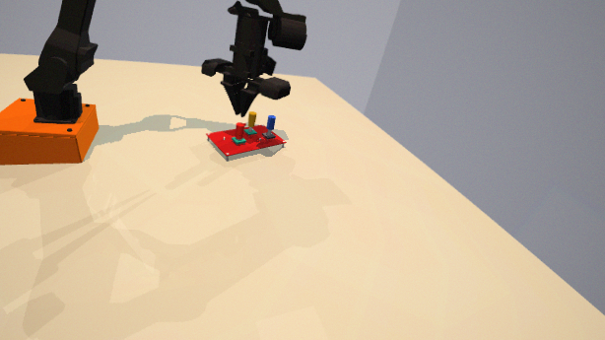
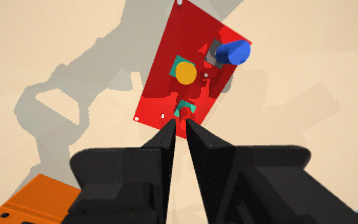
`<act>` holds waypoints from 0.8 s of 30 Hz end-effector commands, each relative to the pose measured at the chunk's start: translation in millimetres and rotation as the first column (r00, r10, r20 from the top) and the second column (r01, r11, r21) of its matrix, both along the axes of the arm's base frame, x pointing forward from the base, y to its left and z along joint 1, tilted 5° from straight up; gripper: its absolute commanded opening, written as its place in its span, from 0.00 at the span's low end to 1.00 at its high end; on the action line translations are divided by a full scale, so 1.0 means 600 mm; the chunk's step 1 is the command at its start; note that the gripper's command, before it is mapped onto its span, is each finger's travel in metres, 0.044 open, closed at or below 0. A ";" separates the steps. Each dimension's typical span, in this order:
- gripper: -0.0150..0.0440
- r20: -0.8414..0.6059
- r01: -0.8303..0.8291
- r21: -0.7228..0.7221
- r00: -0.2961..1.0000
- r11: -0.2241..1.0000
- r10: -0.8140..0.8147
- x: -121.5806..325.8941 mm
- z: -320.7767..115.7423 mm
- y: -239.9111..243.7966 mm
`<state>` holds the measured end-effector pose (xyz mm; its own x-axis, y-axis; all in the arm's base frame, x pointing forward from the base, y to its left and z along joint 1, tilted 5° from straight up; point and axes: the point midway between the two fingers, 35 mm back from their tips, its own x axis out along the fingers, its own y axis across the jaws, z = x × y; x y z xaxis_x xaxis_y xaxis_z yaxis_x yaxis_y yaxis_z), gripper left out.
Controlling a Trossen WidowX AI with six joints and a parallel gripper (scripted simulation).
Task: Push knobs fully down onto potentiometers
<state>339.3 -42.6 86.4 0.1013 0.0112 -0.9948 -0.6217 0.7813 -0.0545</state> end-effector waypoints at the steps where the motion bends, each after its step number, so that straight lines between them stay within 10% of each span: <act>1: 0.25 0.021 0.128 0.011 0.992 0.992 -0.128 0.012 0.019 0.006; 24: 0.25 -0.040 0.790 0.089 0.611 0.607 -0.790 0.045 0.061 0.033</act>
<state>361.0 -25.5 119.1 0.1145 0.0154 -0.9933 0.1331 0.9906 0.0307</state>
